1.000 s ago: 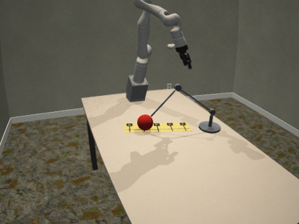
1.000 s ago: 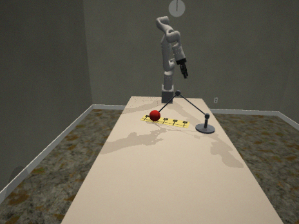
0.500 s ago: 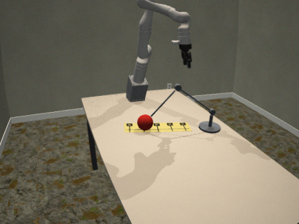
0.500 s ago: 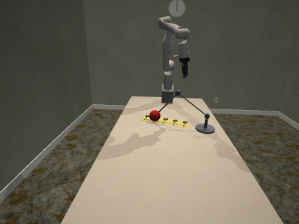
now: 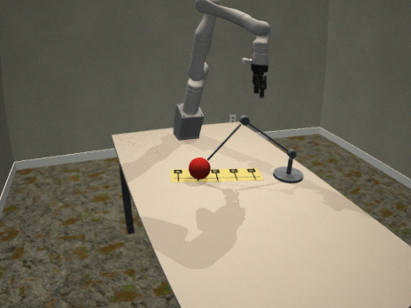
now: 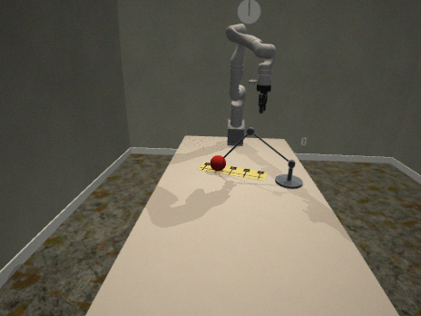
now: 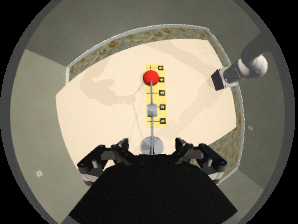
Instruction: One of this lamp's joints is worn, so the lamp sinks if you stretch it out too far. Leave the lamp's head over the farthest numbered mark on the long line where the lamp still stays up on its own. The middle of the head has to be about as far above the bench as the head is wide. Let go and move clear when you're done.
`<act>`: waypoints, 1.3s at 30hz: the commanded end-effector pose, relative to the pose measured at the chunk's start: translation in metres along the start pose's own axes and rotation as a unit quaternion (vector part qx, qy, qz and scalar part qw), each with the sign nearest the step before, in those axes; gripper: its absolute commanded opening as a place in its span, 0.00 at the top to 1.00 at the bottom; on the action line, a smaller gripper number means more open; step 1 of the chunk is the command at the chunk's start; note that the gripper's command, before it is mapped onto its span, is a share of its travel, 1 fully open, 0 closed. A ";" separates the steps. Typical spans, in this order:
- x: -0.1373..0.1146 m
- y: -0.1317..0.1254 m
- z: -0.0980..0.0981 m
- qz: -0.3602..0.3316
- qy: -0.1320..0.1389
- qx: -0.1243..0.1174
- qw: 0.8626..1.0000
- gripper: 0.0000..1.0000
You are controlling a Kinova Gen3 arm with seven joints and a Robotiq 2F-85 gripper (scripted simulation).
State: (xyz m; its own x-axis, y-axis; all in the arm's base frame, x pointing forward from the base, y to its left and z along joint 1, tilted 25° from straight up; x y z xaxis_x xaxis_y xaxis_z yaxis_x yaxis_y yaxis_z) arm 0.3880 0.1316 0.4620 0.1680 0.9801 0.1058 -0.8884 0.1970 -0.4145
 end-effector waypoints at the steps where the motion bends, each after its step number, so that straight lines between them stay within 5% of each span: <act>1: 0.000 0.002 -0.014 0.001 0.007 0.004 1.000 0.00; 39: 0.001 0.001 -0.108 0.000 0.004 0.001 1.000 0.00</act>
State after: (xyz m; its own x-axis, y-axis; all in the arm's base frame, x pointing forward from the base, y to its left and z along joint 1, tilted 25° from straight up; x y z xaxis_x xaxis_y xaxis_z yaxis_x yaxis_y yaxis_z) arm 0.4318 0.1370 0.3713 0.1667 0.9803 0.1062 -0.8869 0.1962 -0.4183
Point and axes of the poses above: the point where the finger pads meet when closed, its own z axis back along the fingers, its own y axis across the jaws, x = y × z, the point moved 4 cm from there along z, back along the fingers, and after that the axes turned 3 degrees about z, right-handed, at the moved point
